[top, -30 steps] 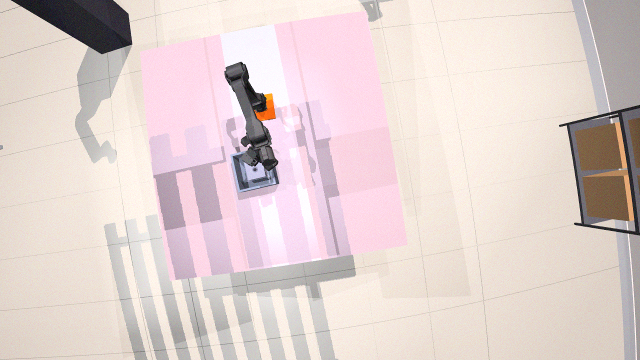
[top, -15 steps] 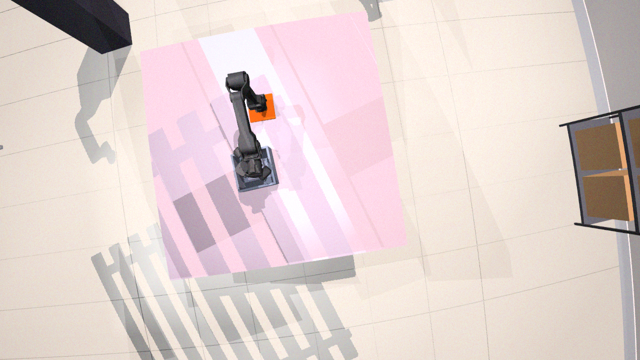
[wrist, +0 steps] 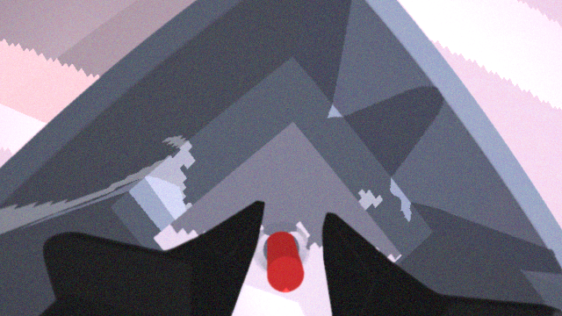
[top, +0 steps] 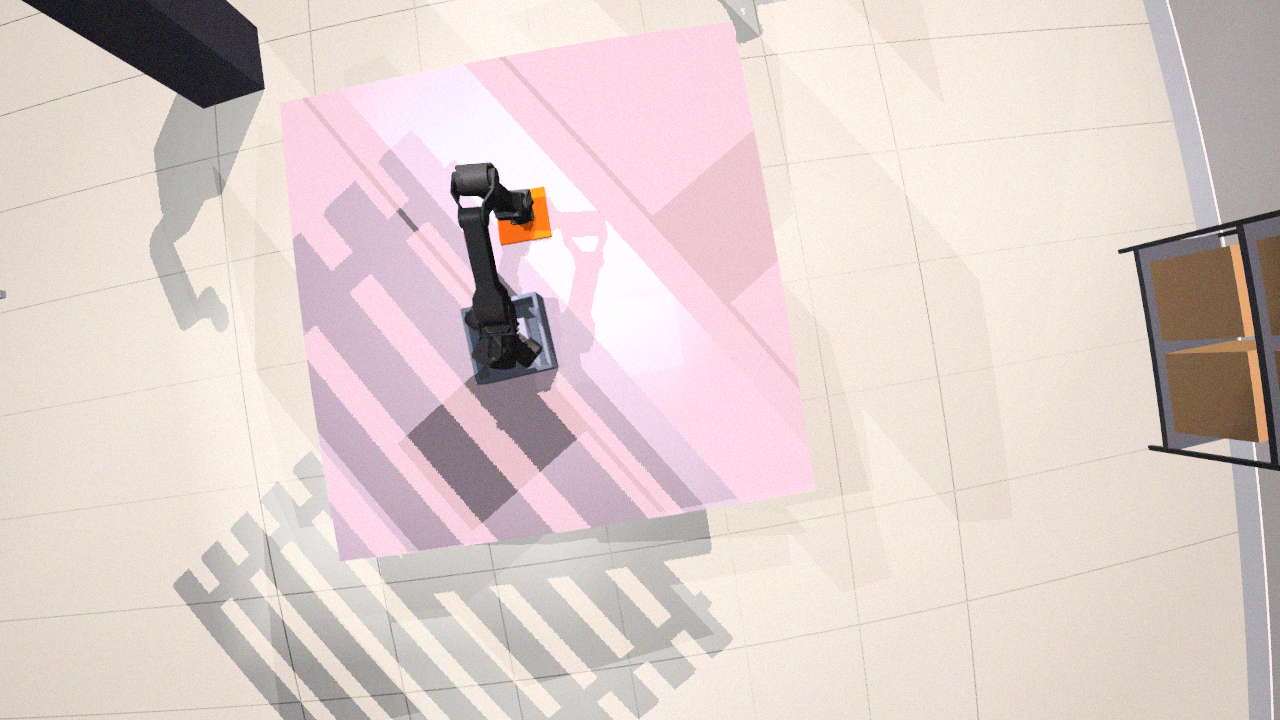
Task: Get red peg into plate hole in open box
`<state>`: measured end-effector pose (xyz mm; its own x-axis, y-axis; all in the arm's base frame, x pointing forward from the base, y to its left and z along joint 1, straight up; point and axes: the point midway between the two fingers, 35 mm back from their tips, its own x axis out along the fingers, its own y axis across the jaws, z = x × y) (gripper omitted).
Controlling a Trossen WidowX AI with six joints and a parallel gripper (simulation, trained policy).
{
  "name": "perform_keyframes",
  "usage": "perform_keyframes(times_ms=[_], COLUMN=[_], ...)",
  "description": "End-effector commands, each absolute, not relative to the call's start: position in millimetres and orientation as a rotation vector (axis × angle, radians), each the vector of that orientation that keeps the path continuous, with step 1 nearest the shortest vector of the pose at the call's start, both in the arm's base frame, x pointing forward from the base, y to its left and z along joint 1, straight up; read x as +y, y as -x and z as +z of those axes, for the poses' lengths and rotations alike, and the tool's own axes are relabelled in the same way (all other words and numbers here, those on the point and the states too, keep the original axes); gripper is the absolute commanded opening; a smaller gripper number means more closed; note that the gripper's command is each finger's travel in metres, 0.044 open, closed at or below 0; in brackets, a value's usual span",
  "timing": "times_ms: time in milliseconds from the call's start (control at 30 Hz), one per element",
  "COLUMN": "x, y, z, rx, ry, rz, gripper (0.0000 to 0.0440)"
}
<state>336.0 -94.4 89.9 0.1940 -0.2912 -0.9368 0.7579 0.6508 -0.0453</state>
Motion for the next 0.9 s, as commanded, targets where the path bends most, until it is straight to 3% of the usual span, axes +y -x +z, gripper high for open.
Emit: perform_keyframes(times_ms=[0, 133, 367, 867], x=[-98.5, -98.3, -92.5, -66.2], y=[-342.7, -351.3, -369.6, -413.4], z=[87.6, 93.1, 105.0, 151.0], rx=[1.171, 1.187, 1.212, 1.206], ry=[-0.476, -0.482, -0.509, -0.566], rz=[-0.753, -0.729, -0.669, -0.502], gripper=[0.0171, 0.0248, 0.0430, 0.0440])
